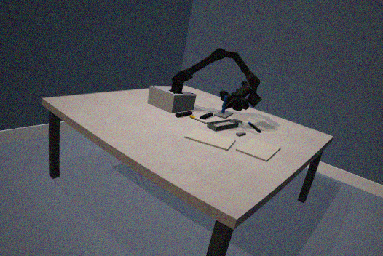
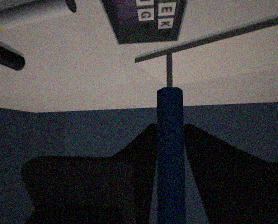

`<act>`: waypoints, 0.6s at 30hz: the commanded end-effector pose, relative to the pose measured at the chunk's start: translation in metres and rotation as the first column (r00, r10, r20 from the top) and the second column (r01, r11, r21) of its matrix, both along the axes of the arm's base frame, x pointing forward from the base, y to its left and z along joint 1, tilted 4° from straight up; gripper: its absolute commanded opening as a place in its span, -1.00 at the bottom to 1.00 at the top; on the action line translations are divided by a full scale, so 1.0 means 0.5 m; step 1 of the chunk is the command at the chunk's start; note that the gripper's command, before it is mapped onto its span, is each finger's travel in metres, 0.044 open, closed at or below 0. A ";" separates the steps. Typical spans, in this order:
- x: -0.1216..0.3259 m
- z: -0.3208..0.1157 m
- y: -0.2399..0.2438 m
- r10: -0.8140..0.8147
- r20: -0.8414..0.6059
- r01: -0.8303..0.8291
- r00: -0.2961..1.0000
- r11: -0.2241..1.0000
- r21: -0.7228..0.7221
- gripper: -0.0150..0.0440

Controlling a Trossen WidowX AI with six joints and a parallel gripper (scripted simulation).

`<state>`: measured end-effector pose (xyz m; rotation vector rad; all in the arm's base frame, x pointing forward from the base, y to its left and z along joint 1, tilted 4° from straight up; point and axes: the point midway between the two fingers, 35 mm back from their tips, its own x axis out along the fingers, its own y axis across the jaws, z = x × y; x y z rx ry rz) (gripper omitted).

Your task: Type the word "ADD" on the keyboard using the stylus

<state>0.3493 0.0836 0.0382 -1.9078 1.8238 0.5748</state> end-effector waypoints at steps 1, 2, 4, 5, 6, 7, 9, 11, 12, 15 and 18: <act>0.004 0.000 0.002 0.018 -0.015 -0.019 1.000 1.000 -0.008 -0.49; 0.004 -0.005 0.003 0.018 -0.015 -0.019 1.000 1.000 -0.008 -0.49; 0.004 -0.021 0.004 0.018 -0.015 -0.019 1.000 1.000 -0.008 -0.49; 0.003 -0.031 0.005 0.018 -0.015 -0.019 1.000 1.000 -0.008 -0.49; 0.003 -0.043 0.006 0.018 -0.015 -0.019 1.000 1.000 -0.008 -0.49; 0.002 -0.056 0.006 0.018 -0.015 -0.019 1.000 1.000 -0.008 -0.49; 0.001 -0.067 0.007 0.018 -0.016 -0.019 1.000 1.000 -0.008 -0.49; 0.001 -0.067 0.007 0.018 -0.016 -0.019 1.000 1.000 -0.008 -0.49; 0.001 -0.067 0.007 0.018 -0.016 -0.019 1.000 1.000 -0.008 -0.49; 0.002 -0.068 0.007 0.018 -0.016 -0.019 1.000 1.000 -0.008 -0.40; 0.003 -0.071 0.008 0.018 -0.015 -0.019 1.000 1.000 -0.008 -0.22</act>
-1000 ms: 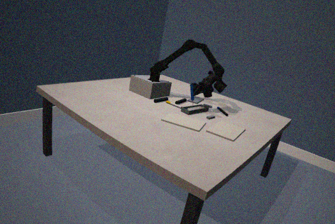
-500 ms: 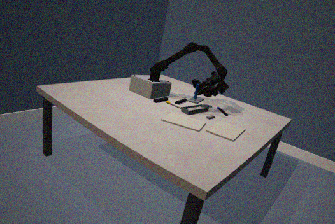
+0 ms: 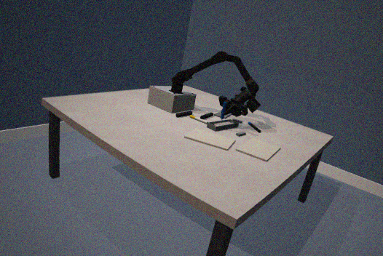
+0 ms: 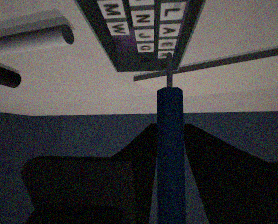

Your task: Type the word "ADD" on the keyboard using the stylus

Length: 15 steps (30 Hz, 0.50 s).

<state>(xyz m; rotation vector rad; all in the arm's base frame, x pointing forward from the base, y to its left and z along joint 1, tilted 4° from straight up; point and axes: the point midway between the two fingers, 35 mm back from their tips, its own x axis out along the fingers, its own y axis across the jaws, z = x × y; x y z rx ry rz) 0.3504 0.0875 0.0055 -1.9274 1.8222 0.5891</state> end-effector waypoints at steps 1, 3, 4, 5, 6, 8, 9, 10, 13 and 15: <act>0.001 -0.007 0.001 0.003 -0.002 -0.003 1.000 1.000 -0.003 -0.22; 0.002 -0.010 0.001 0.003 -0.002 -0.003 1.000 1.000 -0.003 -0.22; 0.002 -0.009 0.001 0.003 -0.002 -0.003 1.000 1.000 -0.003 -0.22; 0.002 -0.009 0.001 0.003 -0.002 -0.003 1.000 1.000 -0.003 -0.22; 0.002 -0.009 0.001 0.003 -0.002 -0.003 1.000 1.000 -0.003 -0.22; 0.002 -0.011 0.002 0.003 -0.002 -0.003 1.000 1.000 -0.003 -0.22; 0.002 -0.012 0.002 0.003 -0.002 -0.003 1.000 1.000 -0.003 -0.22; 0.002 -0.014 0.002 0.003 -0.002 -0.003 1.000 1.000 -0.003 -0.22; 0.002 -0.018 0.002 0.003 -0.002 -0.003 1.000 1.000 -0.003 -0.22; 0.002 -0.020 0.002 0.003 -0.002 -0.003 1.000 1.000 -0.003 -0.22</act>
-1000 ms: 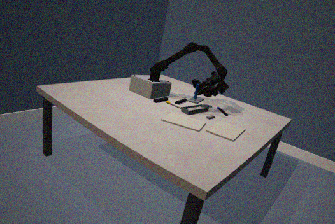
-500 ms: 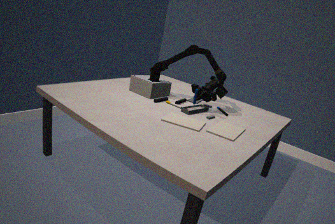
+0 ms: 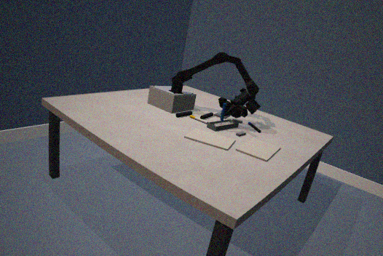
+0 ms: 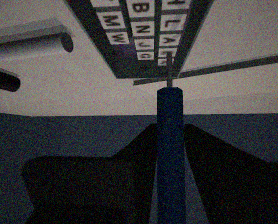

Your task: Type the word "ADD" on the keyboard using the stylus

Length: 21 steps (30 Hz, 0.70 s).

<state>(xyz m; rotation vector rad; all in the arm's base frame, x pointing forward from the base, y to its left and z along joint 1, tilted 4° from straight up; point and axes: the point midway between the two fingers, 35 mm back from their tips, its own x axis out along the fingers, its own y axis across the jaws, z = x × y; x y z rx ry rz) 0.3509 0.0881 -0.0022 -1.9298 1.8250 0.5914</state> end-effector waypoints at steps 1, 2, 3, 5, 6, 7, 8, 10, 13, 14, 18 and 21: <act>0.001 -0.006 0.001 0.002 0.001 -0.002 1.000 1.000 -0.001 -0.22; 0.001 -0.007 0.001 0.002 0.001 -0.002 1.000 1.000 -0.001 -0.22; 0.001 -0.008 0.001 0.002 0.001 -0.002 1.000 1.000 -0.001 -0.22; 0.001 -0.010 0.001 0.002 0.001 -0.002 1.000 1.000 -0.001 -0.22; 0.001 -0.012 0.002 0.002 0.001 -0.002 1.000 1.000 -0.001 -0.22; 0.001 -0.012 0.002 0.002 0.001 -0.002 1.000 1.000 -0.001 -0.22; 0.001 -0.012 0.002 0.002 0.001 -0.002 1.000 1.000 -0.001 -0.22; 0.001 -0.013 0.002 0.002 0.001 -0.002 1.000 1.000 -0.001 -0.22; 0.001 -0.016 0.002 0.002 0.001 -0.002 1.000 1.000 -0.001 -0.22; 0.001 -0.018 0.002 0.002 0.001 -0.002 1.000 1.000 -0.001 -0.22; 0.001 -0.021 0.002 0.002 0.001 -0.002 1.000 1.000 -0.001 -0.22; 0.001 -0.023 0.003 0.002 0.001 -0.002 1.000 1.000 -0.001 -0.22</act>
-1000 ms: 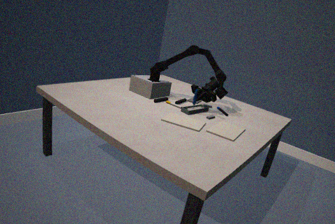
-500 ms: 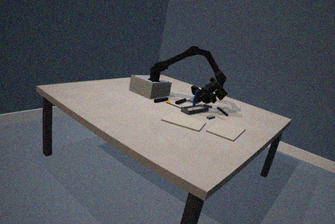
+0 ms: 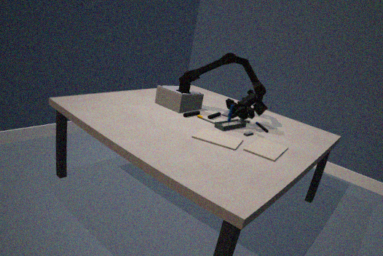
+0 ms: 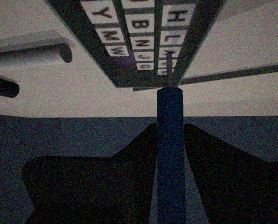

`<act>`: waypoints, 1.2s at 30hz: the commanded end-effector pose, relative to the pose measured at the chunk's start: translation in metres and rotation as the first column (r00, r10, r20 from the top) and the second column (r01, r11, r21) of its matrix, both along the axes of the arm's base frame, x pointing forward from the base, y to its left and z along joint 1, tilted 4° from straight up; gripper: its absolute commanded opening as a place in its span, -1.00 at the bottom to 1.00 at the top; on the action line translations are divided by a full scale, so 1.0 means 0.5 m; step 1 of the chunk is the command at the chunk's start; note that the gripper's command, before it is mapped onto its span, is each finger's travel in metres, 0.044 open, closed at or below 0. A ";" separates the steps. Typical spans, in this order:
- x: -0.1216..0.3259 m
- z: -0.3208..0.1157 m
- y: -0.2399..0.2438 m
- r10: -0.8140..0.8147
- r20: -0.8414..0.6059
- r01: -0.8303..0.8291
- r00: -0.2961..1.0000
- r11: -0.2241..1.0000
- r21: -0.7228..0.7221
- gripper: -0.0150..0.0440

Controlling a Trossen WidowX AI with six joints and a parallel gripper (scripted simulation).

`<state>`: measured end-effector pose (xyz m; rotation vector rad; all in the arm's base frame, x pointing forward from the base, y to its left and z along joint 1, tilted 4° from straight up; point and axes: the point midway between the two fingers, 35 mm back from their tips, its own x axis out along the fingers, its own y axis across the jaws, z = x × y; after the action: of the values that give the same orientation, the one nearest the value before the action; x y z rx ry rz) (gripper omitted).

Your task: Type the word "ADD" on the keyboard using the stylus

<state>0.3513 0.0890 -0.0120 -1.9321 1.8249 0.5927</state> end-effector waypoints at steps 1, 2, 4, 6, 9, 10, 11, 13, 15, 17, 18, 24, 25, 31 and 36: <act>0.001 -0.004 0.001 0.001 0.002 -0.001 1.000 1.000 0.000 -0.22; 0.001 -0.005 0.001 0.001 0.002 -0.001 1.000 1.000 0.000 -0.22; 0.001 -0.007 0.001 0.001 0.002 -0.001 1.000 1.000 0.000 -0.22; 0.001 -0.008 0.001 0.001 0.002 -0.001 1.000 1.000 0.000 -0.22; 0.001 -0.006 0.001 0.001 0.002 -0.001 1.000 1.000 0.000 -0.22; 0.001 -0.006 0.001 0.001 0.002 -0.001 1.000 1.000 0.000 -0.22; 0.001 -0.006 0.001 0.001 0.002 -0.001 1.000 1.000 0.000 -0.22; 0.001 -0.006 0.001 0.001 0.002 -0.001 1.000 1.000 0.000 -0.22; 0.001 -0.006 0.001 0.001 0.002 -0.001 1.000 1.000 0.000 -0.22; 0.001 0.000 0.001 0.001 0.002 -0.001 1.000 1.000 0.000 -0.22; 0.001 0.006 0.000 0.001 0.002 -0.001 1.000 1.000 0.000 -0.22; -0.002 0.066 -0.007 0.001 0.002 -0.001 1.000 1.000 0.000 -0.22; -0.002 0.068 -0.007 0.001 0.002 -0.001 1.000 1.000 0.000 -0.22; -0.002 0.064 0.002 0.030 0.012 -0.030 0.999 0.999 0.011 -0.25; -0.006 0.072 0.025 0.149 0.017 -0.149 0.989 0.989 0.019 -0.36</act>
<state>0.3506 0.0938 0.0211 -1.9901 1.7380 0.6155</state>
